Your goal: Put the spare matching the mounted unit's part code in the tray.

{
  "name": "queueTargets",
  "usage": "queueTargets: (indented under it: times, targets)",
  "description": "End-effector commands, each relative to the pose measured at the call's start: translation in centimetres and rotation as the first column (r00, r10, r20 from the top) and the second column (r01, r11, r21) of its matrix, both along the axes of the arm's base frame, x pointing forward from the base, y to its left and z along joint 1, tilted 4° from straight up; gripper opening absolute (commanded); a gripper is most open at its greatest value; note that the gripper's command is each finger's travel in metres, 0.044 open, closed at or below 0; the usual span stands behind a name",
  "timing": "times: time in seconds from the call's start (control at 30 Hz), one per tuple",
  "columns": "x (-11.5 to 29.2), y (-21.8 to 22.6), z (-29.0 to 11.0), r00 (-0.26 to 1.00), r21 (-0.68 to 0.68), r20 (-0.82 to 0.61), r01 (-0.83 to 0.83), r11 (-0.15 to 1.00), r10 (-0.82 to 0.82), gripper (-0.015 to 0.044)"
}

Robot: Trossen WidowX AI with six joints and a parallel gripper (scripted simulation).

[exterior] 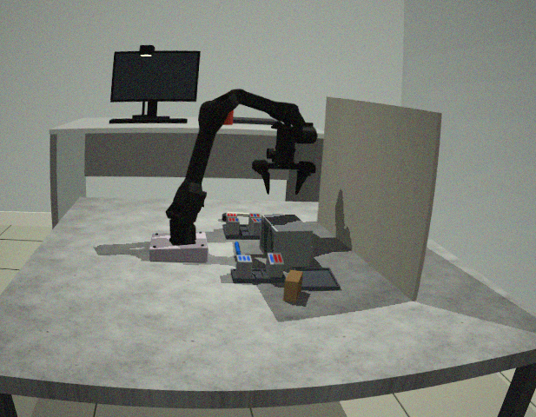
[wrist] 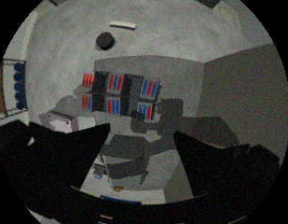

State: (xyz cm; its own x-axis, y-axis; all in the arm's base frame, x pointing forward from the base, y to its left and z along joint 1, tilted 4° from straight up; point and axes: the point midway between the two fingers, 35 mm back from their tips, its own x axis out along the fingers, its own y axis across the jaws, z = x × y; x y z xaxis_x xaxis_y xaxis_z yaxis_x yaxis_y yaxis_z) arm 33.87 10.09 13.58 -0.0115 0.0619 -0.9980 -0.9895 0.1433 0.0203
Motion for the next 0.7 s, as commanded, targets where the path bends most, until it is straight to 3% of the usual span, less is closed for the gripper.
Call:
queueTargets:
  times: [0.0,0.1,0.67]
  targets:
    - [0.0,0.1,-1.1,1.000,0.003,-0.001,-0.014,1.000,0.014,0.0361]
    - [0.1,0.2,-3.3,1.000,0.003,-0.001,-0.014,1.000,0.014,0.0300]
    - [0.4,0.3,-5.2,1.000,0.004,-0.001,-0.014,1.000,0.014,0.0300]
